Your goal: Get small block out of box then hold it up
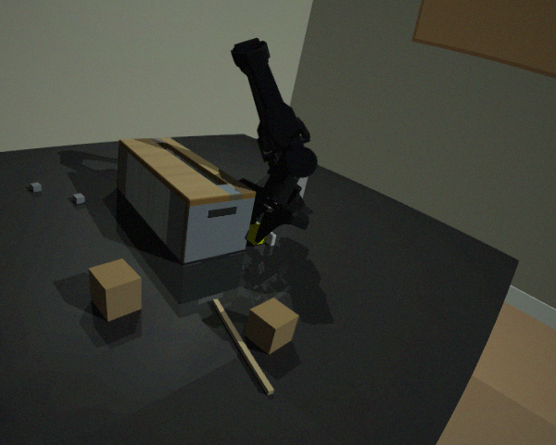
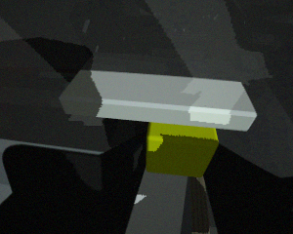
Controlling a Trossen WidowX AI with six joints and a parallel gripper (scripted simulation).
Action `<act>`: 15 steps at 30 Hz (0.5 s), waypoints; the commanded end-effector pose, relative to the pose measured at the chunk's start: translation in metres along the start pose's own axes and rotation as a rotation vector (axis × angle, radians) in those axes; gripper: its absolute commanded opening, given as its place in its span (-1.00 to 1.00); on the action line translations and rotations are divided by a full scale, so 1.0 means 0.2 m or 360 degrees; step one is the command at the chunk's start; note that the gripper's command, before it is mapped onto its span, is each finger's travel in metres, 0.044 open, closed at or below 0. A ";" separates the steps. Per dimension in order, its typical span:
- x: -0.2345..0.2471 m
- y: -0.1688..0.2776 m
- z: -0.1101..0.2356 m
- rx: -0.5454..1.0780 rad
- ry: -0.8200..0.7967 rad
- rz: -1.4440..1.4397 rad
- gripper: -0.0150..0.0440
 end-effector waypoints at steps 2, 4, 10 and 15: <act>0.00 0.00 0.00 0.0004 -0.0005 0.0007 -0.22; 0.00 0.01 0.00 0.0008 0.0005 -0.0037 -0.39; 0.00 0.07 0.13 0.0004 0.0010 -0.0032 -0.49; 0.01 0.11 0.25 0.0000 0.0006 -0.0007 -0.49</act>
Point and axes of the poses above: the point midway between the two fingers, 35 mm back from their tips, its own z axis back along the fingers, its own x axis across the jaws, y = z × x, the point moved 2 cm from there along z, back along the fingers, and after that the axes turned 8 degrees about z, right-handed, at the moved point
